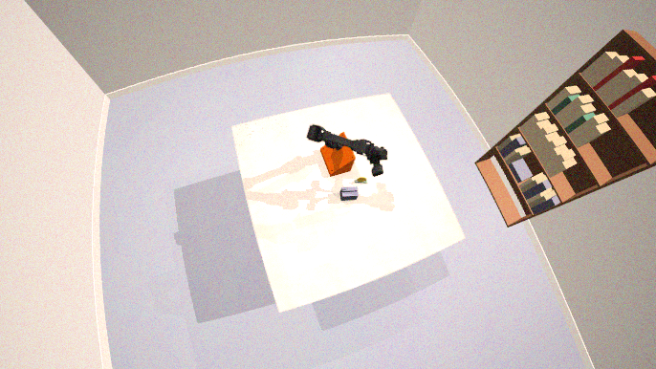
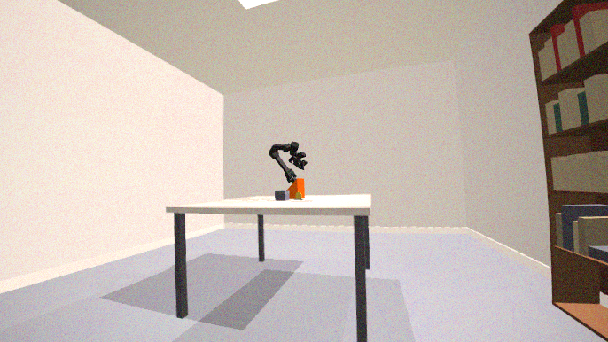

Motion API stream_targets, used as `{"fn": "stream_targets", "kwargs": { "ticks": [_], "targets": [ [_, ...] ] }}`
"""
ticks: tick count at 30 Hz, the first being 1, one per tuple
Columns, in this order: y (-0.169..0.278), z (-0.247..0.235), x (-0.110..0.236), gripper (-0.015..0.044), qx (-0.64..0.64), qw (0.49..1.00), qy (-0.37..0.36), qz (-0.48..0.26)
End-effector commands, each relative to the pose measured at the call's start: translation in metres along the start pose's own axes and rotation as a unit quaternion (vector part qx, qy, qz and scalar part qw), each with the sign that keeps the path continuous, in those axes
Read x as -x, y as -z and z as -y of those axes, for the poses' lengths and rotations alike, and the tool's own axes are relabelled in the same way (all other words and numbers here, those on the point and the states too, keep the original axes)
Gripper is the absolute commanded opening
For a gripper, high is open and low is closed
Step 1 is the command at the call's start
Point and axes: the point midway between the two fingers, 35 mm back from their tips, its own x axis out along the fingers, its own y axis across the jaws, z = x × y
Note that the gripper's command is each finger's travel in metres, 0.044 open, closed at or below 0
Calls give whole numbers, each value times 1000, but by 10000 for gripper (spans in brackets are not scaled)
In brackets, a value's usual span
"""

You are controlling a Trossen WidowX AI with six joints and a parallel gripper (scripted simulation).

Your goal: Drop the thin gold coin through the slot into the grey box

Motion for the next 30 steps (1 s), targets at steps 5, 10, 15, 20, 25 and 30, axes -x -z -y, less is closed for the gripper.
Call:
{"fn": "stream_targets", "kwargs": {
  "ticks": [5, 10, 15, 20, 25, 30],
  "targets": [
    [85, -32, -57, 161, -25, 958, -77, -274],
    [92, -35, -60, 161, -24, 951, -81, -296],
    [111, -42, -85, 161, -24, 951, -81, -296],
    [113, -43, -87, 161, -24, 951, -81, -296],
    [122, -46, -99, 161, -24, 951, -81, -297],
    [123, -47, -101, 161, -24, 951, -81, -297]
  ]
}}
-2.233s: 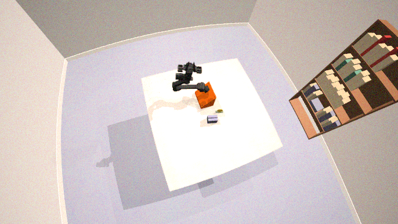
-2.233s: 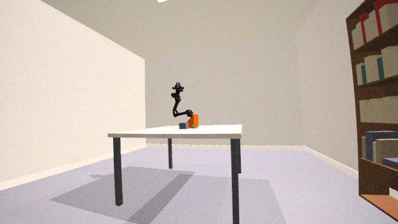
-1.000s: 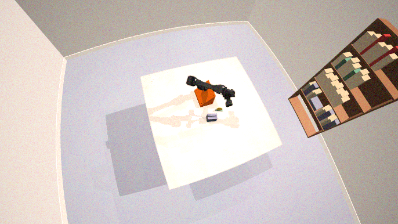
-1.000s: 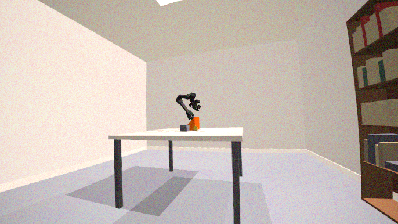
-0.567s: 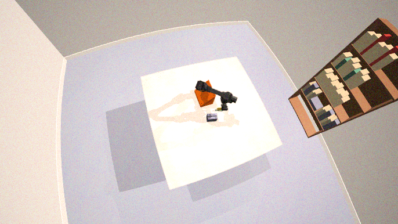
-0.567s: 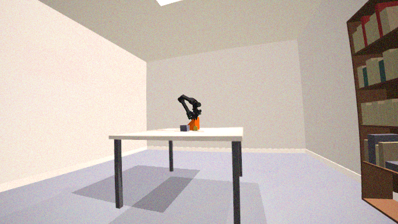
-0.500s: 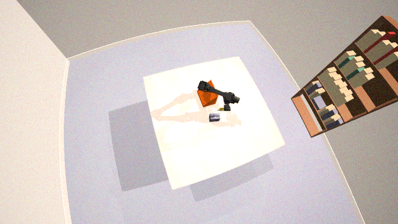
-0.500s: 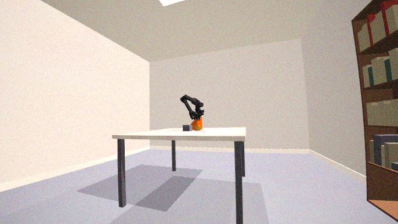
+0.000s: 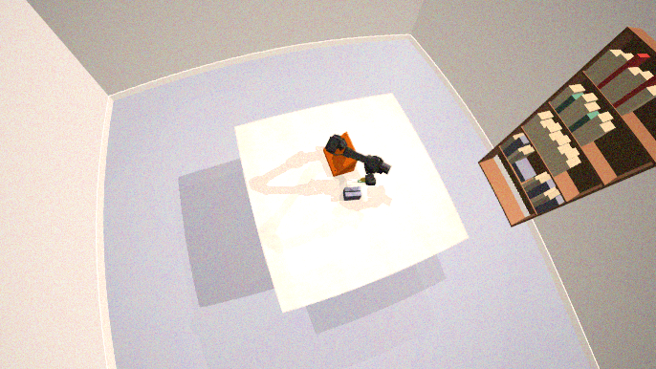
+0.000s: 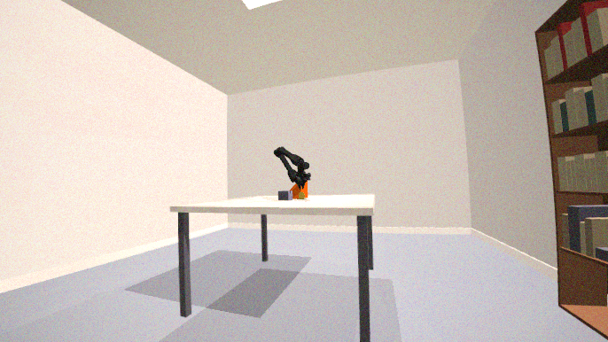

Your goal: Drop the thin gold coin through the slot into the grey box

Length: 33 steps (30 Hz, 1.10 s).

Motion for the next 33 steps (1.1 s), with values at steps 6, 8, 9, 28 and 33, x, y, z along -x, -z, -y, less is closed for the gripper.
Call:
{"fn": "stream_targets", "kwargs": {
  "ticks": [6, 8, 9, 28, 33],
  "targets": [
    [0, -1, -15, 161, 4, 1000, -1, -4],
    [0, -1, -19, 161, 4, 1000, -1, -4],
    [0, -1, -20, 161, 4, 1000, -1, -4],
    [1, -1, -51, 161, 5, 1000, 0, -4],
    [2, -1, -59, 161, 5, 1000, 0, -5]
  ]
}}
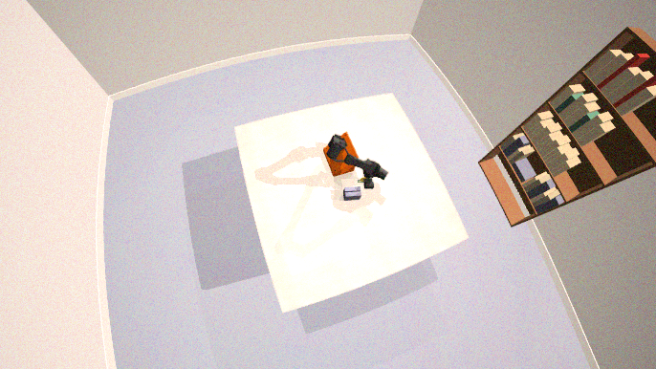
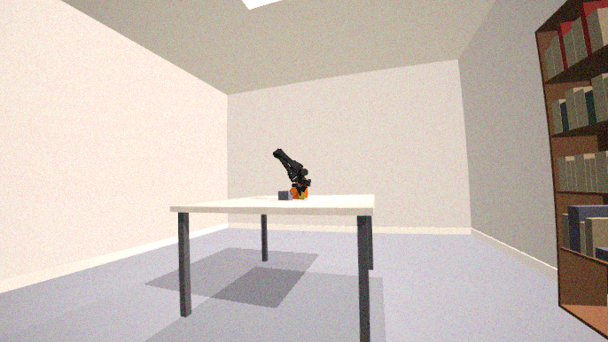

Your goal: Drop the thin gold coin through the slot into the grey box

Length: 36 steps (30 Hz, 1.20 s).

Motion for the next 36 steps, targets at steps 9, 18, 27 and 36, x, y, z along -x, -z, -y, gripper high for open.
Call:
{"fn": "stream_targets", "kwargs": {
  "ticks": [9, 18, 27, 36],
  "targets": [
    [4, -4, -21, 161, 6, 1000, -2, -8],
    [5, -5, -22, 16, 6, 1000, -2, -8],
    [5, -5, -22, 0, 6, 1000, -2, -8],
    [2, -3, -5, 0, 6, 1000, -2, -6]
  ]
}}
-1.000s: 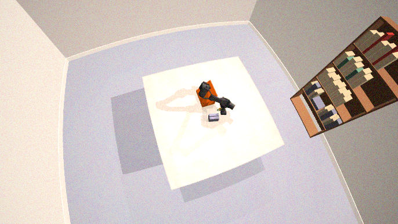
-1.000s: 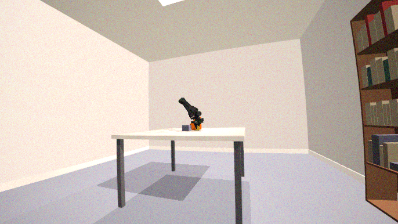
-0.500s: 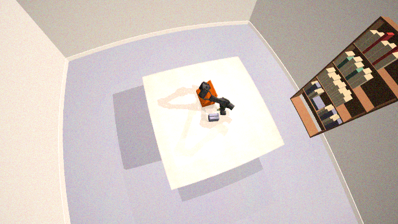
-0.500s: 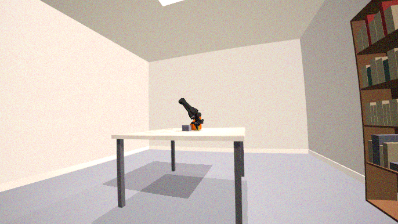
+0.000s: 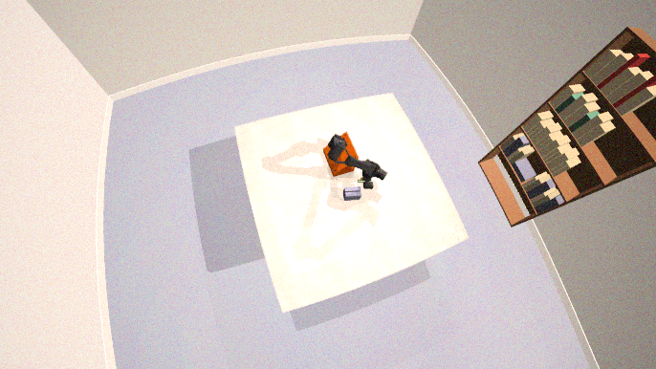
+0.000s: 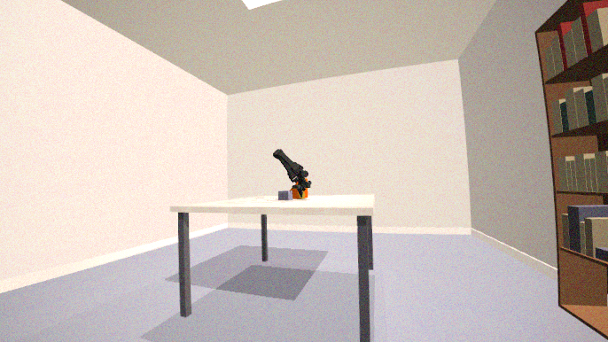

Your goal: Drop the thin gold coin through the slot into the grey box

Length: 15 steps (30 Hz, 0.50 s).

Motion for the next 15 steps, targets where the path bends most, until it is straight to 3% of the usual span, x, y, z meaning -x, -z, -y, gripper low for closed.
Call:
{"fn": "stream_targets", "kwargs": {
  "ticks": [1, 15],
  "targets": [
    [-2, 3, 10, 0, -6, 1000, 1, 5],
    [-4, 4, 44, 0, -5, 1000, 0, 7]
  ]
}}
